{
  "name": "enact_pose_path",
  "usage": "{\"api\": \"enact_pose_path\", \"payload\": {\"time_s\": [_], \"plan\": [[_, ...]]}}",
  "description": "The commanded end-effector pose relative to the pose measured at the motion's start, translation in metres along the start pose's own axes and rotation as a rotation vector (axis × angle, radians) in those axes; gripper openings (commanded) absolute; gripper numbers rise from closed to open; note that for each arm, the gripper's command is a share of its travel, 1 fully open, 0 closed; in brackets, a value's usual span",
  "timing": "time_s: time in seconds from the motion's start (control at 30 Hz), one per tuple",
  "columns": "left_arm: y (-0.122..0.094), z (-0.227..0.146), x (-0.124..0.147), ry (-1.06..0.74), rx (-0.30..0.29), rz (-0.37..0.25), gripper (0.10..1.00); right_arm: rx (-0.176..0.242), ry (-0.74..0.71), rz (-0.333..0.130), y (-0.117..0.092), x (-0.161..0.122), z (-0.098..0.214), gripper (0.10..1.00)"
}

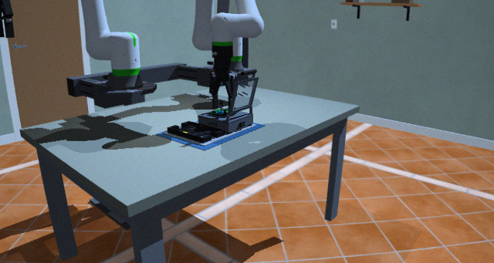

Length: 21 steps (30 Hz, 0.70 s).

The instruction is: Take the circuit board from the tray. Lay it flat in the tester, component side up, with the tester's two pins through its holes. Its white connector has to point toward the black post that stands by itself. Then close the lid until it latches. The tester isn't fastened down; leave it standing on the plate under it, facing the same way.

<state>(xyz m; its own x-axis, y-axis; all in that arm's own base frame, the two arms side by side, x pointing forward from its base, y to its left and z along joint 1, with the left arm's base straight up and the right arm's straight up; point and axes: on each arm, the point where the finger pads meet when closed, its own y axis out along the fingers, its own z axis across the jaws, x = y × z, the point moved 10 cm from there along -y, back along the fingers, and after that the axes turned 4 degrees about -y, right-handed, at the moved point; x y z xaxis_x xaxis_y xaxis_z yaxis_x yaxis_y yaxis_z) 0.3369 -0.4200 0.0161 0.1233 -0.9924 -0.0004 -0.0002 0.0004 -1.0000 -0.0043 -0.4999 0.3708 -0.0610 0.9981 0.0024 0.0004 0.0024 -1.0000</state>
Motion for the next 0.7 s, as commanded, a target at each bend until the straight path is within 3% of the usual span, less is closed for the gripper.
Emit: {"api": "enact_pose_path", "payload": {"time_s": [0.0,0.67], "plan": [[-0.001,0.0,0.001,0.0,0.001,-0.002,0.623,0.001,0.0,0.002,-0.001,0.0,0.0,1.0],[-0.012,0.0,0.001,0.0,0.001,-0.002,0.623,0.001,0.0,0.002,-0.001,0.0,0.0,1.0]]}}
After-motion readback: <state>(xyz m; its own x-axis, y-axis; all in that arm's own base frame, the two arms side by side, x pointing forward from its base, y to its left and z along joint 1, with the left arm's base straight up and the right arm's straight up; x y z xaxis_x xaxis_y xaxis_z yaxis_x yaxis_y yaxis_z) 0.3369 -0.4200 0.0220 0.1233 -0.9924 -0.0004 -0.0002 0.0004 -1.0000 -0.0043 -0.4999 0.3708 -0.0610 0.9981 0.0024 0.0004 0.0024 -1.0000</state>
